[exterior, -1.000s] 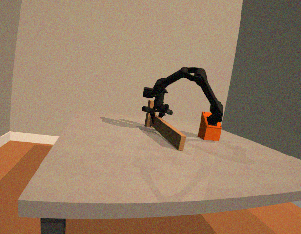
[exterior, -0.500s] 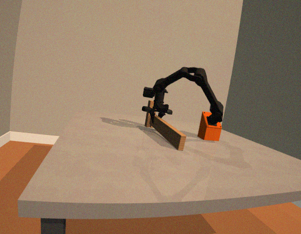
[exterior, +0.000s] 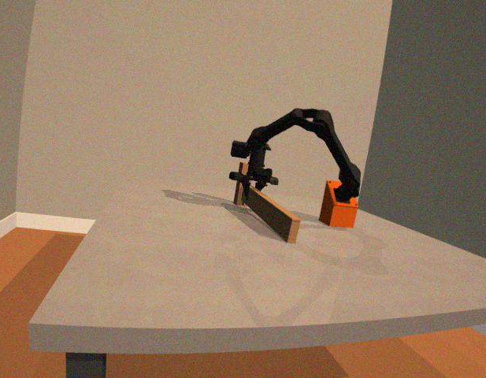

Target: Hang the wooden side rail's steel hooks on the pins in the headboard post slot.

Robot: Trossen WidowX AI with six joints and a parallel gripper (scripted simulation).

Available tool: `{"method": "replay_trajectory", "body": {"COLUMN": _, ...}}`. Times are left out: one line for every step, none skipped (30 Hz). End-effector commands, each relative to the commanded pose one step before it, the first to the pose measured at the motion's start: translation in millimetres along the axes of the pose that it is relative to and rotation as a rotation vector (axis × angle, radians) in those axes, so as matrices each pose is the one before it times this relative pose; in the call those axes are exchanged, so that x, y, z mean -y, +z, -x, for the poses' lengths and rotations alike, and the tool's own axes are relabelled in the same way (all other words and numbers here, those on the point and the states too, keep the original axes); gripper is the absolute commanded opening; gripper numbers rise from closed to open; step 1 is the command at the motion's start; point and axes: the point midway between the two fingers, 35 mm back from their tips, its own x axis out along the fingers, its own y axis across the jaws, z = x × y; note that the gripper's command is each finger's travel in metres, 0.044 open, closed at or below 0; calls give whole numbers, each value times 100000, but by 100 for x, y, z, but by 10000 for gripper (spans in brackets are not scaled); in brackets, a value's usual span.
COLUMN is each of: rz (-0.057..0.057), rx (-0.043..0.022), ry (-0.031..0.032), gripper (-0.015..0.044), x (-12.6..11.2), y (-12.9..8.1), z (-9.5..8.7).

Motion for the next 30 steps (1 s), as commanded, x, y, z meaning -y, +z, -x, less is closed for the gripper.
{"method": "replay_trajectory", "body": {"rz": 363, "rx": -1222, "ry": -611, "gripper": 0, "x": 140, "y": -409, "z": 404}}
{"method": "replay_trajectory", "body": {"rz": 0, "rx": -1, "ry": 0, "gripper": 0, "x": 6, "y": -12, "z": 12}}
{"method": "replay_trajectory", "body": {"rz": 0, "rx": -1, "ry": 0, "gripper": 0, "x": -3, "y": -11, "z": 11}}
{"method": "replay_trajectory", "body": {"rz": 0, "rx": -1, "ry": 0, "gripper": 0, "x": -9, "y": -11, "z": 11}}
{"method": "replay_trajectory", "body": {"rz": 0, "rx": -1, "ry": 0, "gripper": 0, "x": -9, "y": -11, "z": 11}}
{"method": "replay_trajectory", "body": {"rz": 0, "rx": -1, "ry": 0, "gripper": 0, "x": -8, "y": -11, "z": 11}}
{"method": "replay_trajectory", "body": {"rz": 0, "rx": -1, "ry": 0, "gripper": 0, "x": -7, "y": -11, "z": 4}}
{"method": "replay_trajectory", "body": {"rz": 0, "rx": 0, "ry": 0, "gripper": 0, "x": -7, "y": -10, "z": -4}}
{"method": "replay_trajectory", "body": {"rz": 0, "rx": 0, "ry": 0, "gripper": 0, "x": -10, "y": -10, "z": -10}}
{"method": "replay_trajectory", "body": {"rz": 0, "rx": 0, "ry": 0, "gripper": 0, "x": -12, "y": -11, "z": -11}}
{"method": "replay_trajectory", "body": {"rz": 0, "rx": 0, "ry": 0, "gripper": 0, "x": -12, "y": -11, "z": -11}}
{"method": "replay_trajectory", "body": {"rz": 0, "rx": 0, "ry": 0, "gripper": 0, "x": -12, "y": -11, "z": -11}}
{"method": "replay_trajectory", "body": {"rz": 0, "rx": 0, "ry": 0, "gripper": 0, "x": -9, "y": -11, "z": -11}}
{"method": "replay_trajectory", "body": {"rz": 0, "rx": 0, "ry": 0, "gripper": 0, "x": -3, "y": -11, "z": -11}}
{"method": "replay_trajectory", "body": {"rz": 0, "rx": 0, "ry": 0, "gripper": 0, "x": 3, "y": -11, "z": -11}}
{"method": "replay_trajectory", "body": {"rz": 1, "rx": 0, "ry": 0, "gripper": 0, "x": 8, "y": -11, "z": -11}}
{"method": "replay_trajectory", "body": {"rz": 1, "rx": 0, "ry": -1, "gripper": 0, "x": 11, "y": -11, "z": -11}}
{"method": "replay_trajectory", "body": {"rz": 1, "rx": 0, "ry": -1, "gripper": 0, "x": 11, "y": -12, "z": -7}}
{"method": "replay_trajectory", "body": {"rz": 0, "rx": 0, "ry": 0, "gripper": 0, "x": 7, "y": -7, "z": 1}}
{"method": "replay_trajectory", "body": {"rz": 0, "rx": -1, "ry": 0, "gripper": 0, "x": 6, "y": -7, "z": 6}}
{"method": "replay_trajectory", "body": {"rz": 0, "rx": -1, "ry": 0, "gripper": 0, "x": 7, "y": -7, "z": 7}}
{"method": "replay_trajectory", "body": {"rz": 0, "rx": -1, "ry": 0, "gripper": 0, "x": 7, "y": -8, "z": 8}}
{"method": "replay_trajectory", "body": {"rz": 0, "rx": -1, "ry": 0, "gripper": 0, "x": 7, "y": -8, "z": 8}}
{"method": "replay_trajectory", "body": {"rz": 0, "rx": -1, "ry": 0, "gripper": 0, "x": 7, "y": -8, "z": 8}}
{"method": "replay_trajectory", "body": {"rz": 0, "rx": -1, "ry": 0, "gripper": 0, "x": 7, "y": -8, "z": 8}}
{"method": "replay_trajectory", "body": {"rz": 0, "rx": -1, "ry": 0, "gripper": 0, "x": 7, "y": -8, "z": 8}}
{"method": "replay_trajectory", "body": {"rz": 0, "rx": -1, "ry": 0, "gripper": 0, "x": 5, "y": -8, "z": 8}}
{"method": "replay_trajectory", "body": {"rz": 0, "rx": -1, "ry": 0, "gripper": 0, "x": 0, "y": -11, "z": 11}}
{"method": "replay_trajectory", "body": {"rz": 0, "rx": -1, "ry": 0, "gripper": 0, "x": -7, "y": -11, "z": 11}}
{"method": "replay_trajectory", "body": {"rz": 0, "rx": -1, "ry": 0, "gripper": 0, "x": -10, "y": -11, "z": 11}}
